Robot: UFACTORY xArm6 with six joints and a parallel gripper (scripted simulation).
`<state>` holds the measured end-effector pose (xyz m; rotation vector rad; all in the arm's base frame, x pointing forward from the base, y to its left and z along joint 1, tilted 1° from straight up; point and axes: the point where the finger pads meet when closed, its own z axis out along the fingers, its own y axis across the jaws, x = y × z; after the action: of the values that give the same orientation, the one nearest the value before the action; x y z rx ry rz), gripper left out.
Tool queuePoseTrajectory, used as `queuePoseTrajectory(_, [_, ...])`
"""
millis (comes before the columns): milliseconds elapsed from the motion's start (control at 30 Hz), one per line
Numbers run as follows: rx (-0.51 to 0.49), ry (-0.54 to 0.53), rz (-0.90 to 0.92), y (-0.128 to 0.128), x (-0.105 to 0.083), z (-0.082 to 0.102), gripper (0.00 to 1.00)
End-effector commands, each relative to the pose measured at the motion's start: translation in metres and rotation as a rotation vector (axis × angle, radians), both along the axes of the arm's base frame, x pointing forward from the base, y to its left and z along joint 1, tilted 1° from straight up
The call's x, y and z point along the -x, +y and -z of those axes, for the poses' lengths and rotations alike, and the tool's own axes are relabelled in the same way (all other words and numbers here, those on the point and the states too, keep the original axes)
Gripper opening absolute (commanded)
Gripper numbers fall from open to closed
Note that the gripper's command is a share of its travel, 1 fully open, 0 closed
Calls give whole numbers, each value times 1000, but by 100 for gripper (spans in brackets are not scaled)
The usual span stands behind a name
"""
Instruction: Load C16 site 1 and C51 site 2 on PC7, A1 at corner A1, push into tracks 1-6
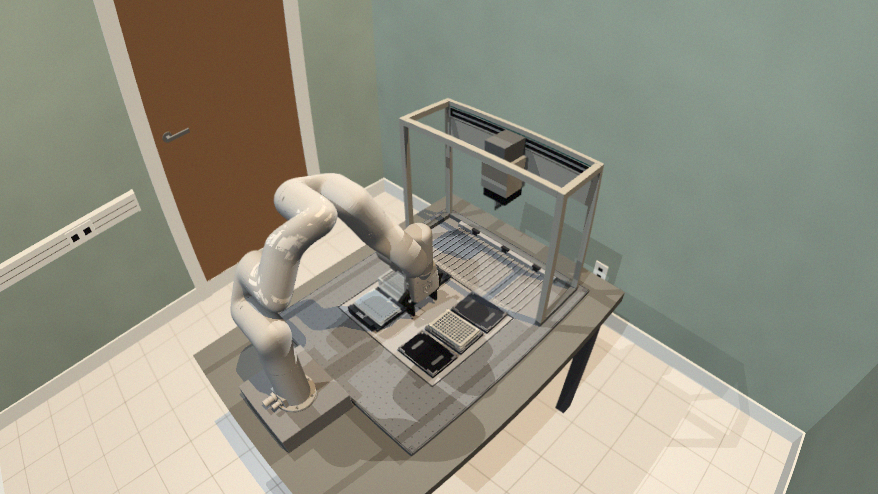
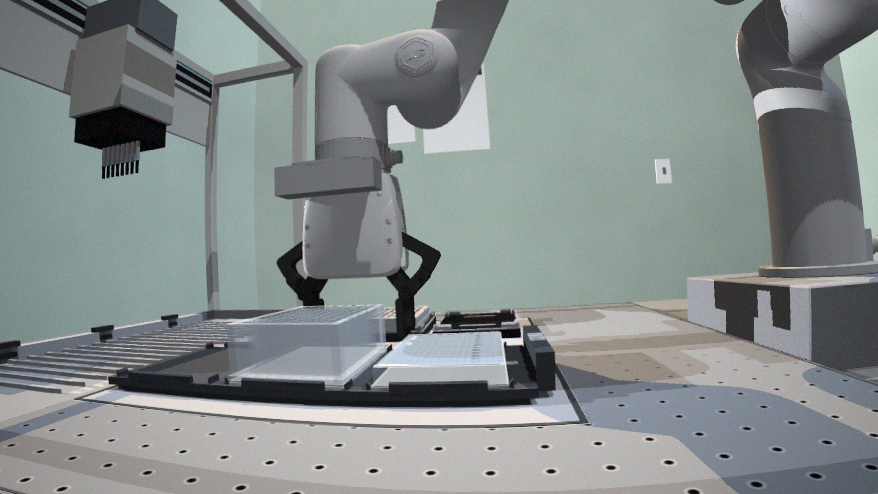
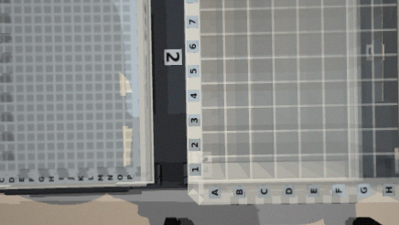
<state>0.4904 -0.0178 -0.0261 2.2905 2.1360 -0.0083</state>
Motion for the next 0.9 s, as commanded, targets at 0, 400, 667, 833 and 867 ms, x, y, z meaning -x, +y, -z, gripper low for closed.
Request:
queuePoseTrajectory(0, [0,-4,0,0,-1,1,100])
queuePoseTrajectory(400, [0,-4,0,0,-1,8,100])
queuePoseTrajectory(667, [0,-4,0,0,-1,9,100])
queuePoseTrajectory(833, [0,-4,0,1,-2,9,100])
queuePoseTrajectory(867, [0,-4,0,1,-2,9,100])
